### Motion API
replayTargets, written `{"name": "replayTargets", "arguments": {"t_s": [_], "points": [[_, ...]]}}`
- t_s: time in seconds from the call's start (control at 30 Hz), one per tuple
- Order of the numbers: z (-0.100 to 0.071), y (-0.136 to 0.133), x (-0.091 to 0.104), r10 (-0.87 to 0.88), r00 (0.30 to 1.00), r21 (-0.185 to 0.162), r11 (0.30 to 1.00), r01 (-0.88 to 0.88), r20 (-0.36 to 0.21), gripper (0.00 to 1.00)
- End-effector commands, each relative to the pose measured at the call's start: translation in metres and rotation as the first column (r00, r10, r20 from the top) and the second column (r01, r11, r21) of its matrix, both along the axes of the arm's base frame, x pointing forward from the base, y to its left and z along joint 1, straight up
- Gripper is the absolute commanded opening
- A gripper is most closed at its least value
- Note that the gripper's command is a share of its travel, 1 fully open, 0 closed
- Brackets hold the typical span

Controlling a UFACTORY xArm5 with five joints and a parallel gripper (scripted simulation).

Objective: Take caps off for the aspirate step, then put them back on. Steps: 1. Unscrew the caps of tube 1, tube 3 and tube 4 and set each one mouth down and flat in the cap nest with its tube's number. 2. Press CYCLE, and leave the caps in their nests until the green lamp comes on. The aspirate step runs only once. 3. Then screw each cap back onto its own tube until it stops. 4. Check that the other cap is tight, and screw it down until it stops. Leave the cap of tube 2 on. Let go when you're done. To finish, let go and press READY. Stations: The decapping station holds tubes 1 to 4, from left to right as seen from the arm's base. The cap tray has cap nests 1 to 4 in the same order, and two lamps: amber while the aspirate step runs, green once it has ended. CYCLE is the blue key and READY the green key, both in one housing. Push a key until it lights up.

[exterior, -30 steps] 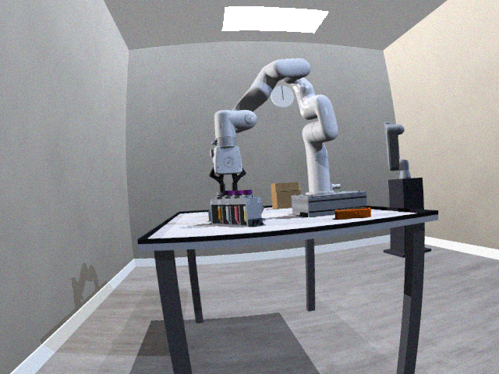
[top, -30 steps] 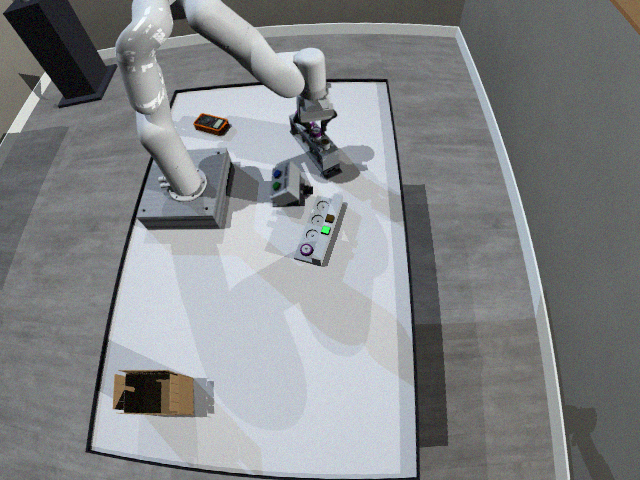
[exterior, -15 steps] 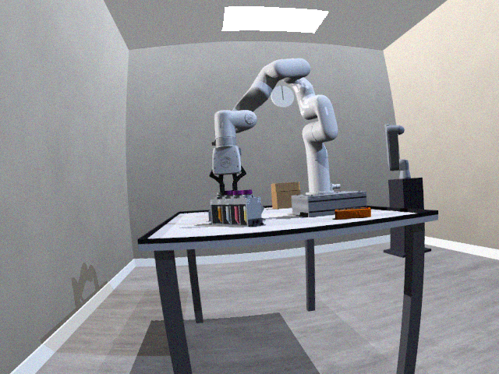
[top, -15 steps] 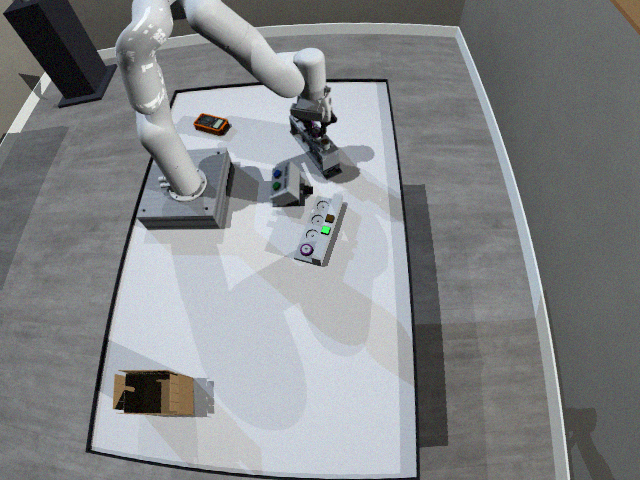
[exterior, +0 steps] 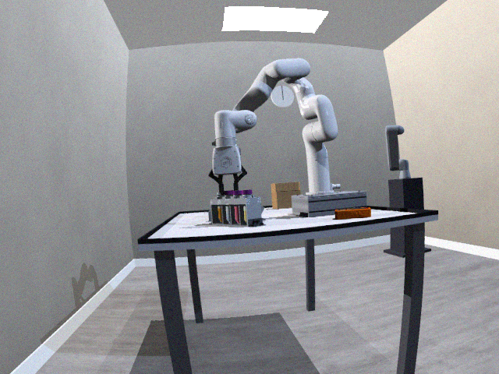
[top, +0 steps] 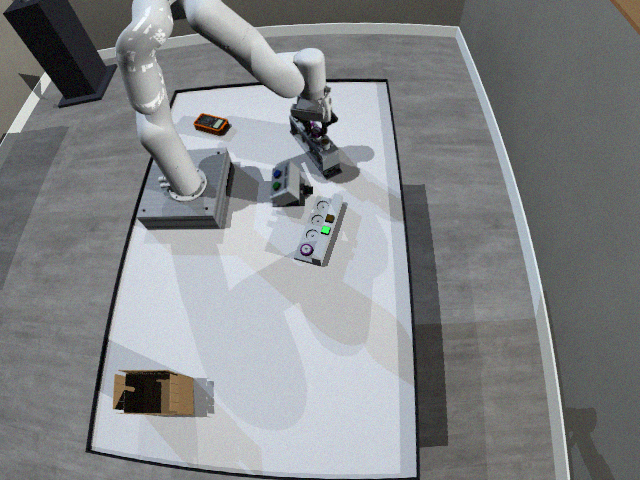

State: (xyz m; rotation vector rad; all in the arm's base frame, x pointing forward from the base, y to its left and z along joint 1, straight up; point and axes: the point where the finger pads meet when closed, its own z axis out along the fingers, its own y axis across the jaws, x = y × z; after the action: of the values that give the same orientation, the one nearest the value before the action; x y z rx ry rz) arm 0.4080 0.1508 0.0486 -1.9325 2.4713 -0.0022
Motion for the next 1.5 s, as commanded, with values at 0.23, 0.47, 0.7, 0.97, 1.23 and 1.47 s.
{"name": "replayTargets", "arguments": {"t_s": [0.23,0.47,0.7,0.97,1.23,1.47], "points": [[0.0017,0.0005,0.0013,0.485,0.874,0.001,0.874,-0.485,0.005,0.46],[0.0017,0.0005,0.0013,0.678,0.735,-0.001,0.735,-0.678,0.005,0.46],[0.0017,0.0005,0.0013,0.864,0.504,-0.004,0.504,-0.864,0.005,0.46],[0.0017,0.0005,0.0013,0.978,0.210,-0.007,0.210,-0.978,0.003,0.46],[0.0017,0.0005,0.0013,0.999,0.033,-0.008,0.033,-0.999,0.003,0.46],[0.0017,0.0005,0.0013,0.999,0.033,-0.008,0.033,-0.999,0.003,0.00]]}}
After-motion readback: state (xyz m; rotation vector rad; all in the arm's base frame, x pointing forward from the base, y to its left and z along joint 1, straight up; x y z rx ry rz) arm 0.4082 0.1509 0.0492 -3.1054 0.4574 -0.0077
